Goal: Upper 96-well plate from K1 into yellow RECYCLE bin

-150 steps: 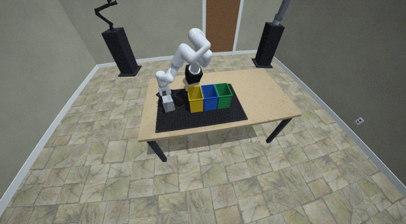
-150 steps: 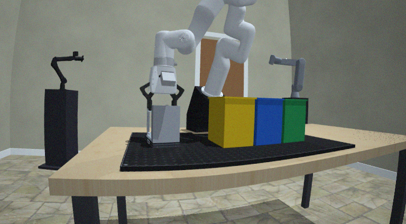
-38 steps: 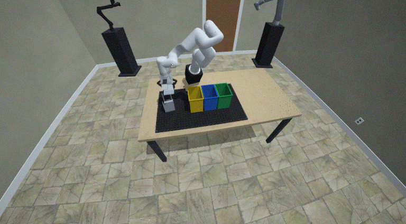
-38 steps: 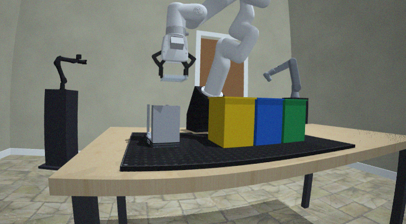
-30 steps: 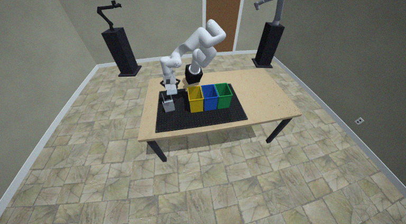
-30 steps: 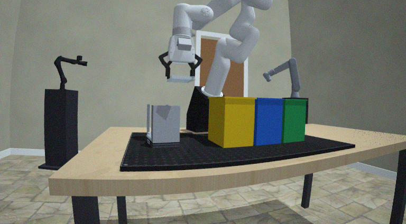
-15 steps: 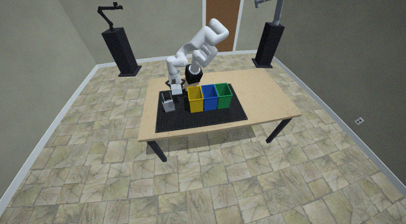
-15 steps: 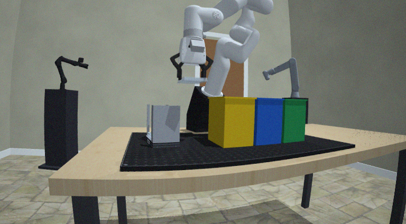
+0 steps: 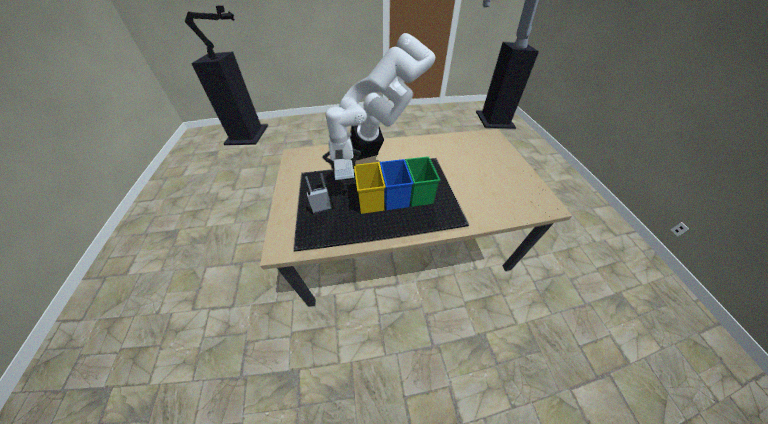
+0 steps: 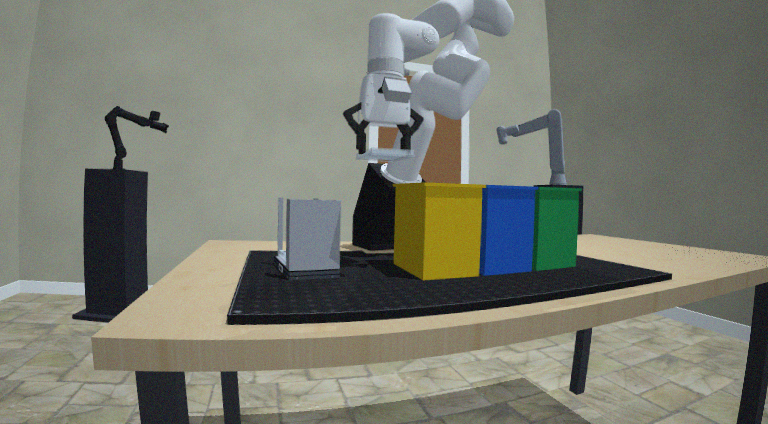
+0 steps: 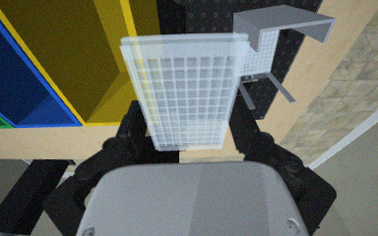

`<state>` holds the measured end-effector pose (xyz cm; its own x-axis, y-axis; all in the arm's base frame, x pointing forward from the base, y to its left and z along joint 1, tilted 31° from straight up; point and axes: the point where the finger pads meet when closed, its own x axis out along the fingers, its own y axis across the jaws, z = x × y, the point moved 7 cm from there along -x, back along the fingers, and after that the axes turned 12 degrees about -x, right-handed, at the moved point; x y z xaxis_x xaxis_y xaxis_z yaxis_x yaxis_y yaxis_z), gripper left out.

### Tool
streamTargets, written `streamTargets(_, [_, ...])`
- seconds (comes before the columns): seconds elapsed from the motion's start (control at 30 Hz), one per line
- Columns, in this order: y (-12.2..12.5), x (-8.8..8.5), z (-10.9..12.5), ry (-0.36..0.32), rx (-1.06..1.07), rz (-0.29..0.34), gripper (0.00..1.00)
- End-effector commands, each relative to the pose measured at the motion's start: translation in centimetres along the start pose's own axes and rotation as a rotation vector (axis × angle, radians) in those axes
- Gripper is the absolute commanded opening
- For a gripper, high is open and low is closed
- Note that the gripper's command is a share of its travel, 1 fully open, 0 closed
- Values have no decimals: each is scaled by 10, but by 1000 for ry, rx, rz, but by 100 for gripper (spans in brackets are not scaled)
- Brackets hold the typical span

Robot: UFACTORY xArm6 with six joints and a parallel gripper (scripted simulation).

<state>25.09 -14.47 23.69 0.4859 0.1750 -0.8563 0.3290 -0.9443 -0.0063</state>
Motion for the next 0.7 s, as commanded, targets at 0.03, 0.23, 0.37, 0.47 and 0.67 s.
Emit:
streamTargets(0.03, [-18,0,-6,0,0,5,0])
streamTargets(0.23, [-31,1,-10,0,0,5,0])
streamTargets(0.37, [-43,2,-14,0,0,5,0])
streamTargets(0.47, [-53,2,-17,0,0,5,0])
streamTargets(0.67, [-72,4,-23,0,0,5,0])
